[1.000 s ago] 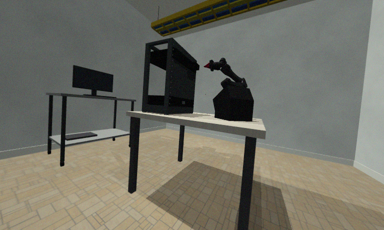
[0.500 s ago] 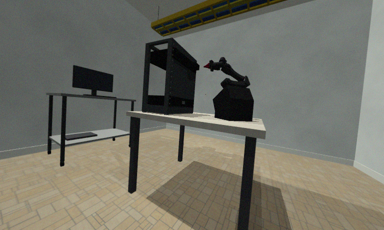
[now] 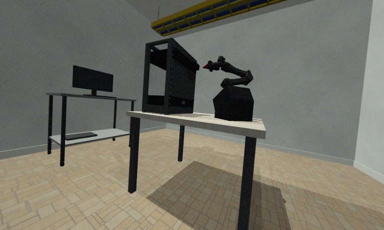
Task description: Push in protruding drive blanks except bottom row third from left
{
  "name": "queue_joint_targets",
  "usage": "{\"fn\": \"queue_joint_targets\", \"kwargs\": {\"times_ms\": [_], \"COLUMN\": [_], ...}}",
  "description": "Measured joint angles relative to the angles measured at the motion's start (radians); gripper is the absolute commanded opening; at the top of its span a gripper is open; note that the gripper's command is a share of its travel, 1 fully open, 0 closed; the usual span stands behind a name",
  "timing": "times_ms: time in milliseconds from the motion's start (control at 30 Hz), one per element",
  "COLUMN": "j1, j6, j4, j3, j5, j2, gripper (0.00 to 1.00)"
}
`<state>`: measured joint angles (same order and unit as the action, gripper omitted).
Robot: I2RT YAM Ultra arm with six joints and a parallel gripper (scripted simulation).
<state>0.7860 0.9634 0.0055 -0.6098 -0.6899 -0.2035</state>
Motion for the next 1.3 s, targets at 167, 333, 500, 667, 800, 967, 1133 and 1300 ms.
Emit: {"fn": "queue_joint_targets", "kwargs": {"times_ms": [167,333,500,667,800,967,1133,1300], "j1": [-0.222,-0.402,-0.524,-0.577,-0.589,-0.588,-0.521,-0.474], "j6": [0.077,0.141,0.195,0.229,0.243,0.249,0.241,0.227], "j4": [0.02,0.049,0.071,0.088,0.093,0.097,0.095,0.094], "j3": [-0.023,-0.039,-0.042,-0.043,-0.043,-0.043,-0.045,-0.058], "j5": [0.145,0.326,0.494,0.598,0.639,0.661,0.632,0.592], "j2": [-0.134,-0.212,-0.222,-0.227,-0.229,-0.229,-0.229,-0.234], "gripper": [0.0,0.0,0.0,0.0,0.0,0.0,0.0,0.0]}}
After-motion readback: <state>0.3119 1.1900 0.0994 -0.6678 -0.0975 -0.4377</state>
